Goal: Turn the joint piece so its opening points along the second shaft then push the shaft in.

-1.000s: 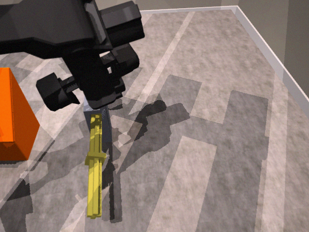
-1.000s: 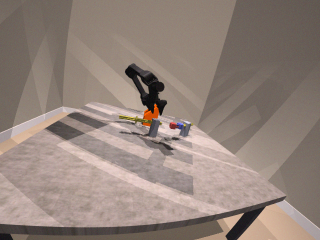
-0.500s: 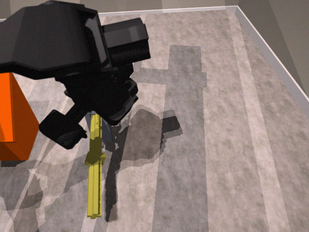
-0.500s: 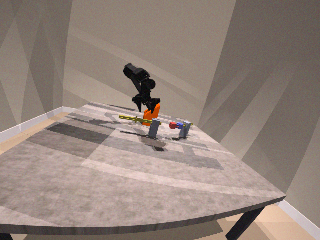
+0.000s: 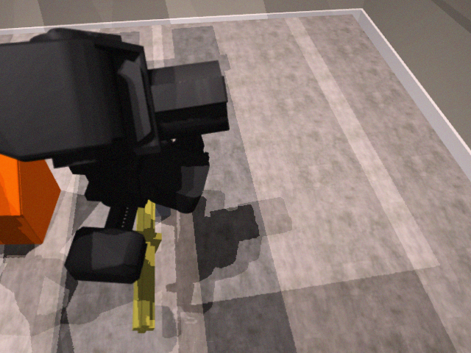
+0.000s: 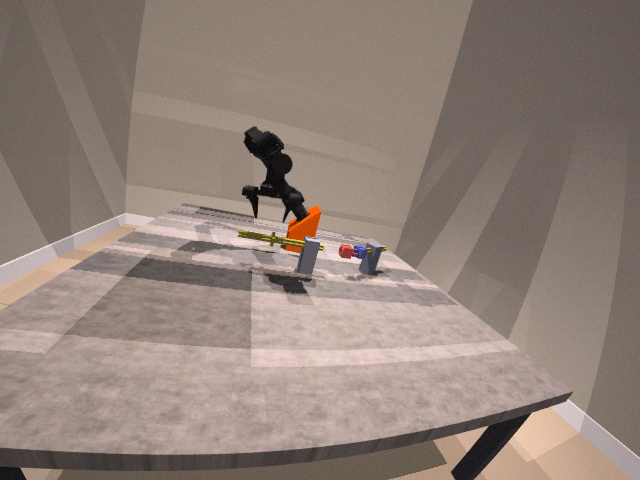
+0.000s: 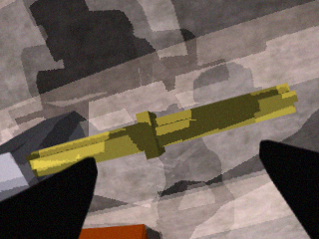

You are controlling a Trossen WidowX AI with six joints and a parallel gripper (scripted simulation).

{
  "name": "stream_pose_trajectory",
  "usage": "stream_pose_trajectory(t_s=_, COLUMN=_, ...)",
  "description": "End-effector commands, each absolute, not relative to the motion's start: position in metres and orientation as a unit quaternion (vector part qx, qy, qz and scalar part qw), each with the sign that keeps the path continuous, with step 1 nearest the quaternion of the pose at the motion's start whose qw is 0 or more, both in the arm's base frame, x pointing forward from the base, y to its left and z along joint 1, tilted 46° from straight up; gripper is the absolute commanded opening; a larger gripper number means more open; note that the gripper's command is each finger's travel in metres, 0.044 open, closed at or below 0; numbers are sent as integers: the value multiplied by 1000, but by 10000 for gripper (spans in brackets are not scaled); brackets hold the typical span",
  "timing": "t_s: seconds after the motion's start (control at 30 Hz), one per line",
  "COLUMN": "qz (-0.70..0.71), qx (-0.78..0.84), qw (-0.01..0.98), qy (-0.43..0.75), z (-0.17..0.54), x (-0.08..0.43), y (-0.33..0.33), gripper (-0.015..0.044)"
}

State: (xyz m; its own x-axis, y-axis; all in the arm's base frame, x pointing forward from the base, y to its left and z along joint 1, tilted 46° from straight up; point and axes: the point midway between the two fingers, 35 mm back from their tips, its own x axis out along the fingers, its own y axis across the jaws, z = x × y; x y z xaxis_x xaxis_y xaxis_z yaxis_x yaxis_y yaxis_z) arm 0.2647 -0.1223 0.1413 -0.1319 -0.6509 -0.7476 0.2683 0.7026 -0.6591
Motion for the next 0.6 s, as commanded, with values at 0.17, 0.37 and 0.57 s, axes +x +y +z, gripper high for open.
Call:
stream_pose_trajectory(t_s=0.17, qz=-315, qx=-228, qw=610, qy=691, z=166, x=256, y=-141, gripper=440)
stream_pose_trajectory(t_s=0.37, qz=-333, qx=-211, qw=611, qy=687, z=165, x=256, y=-143, gripper=440)
stream_pose_trajectory(t_s=0.57, qz=-407, qx=-143, qw=611, qy=664, z=158, x=257, y=-151, gripper=440)
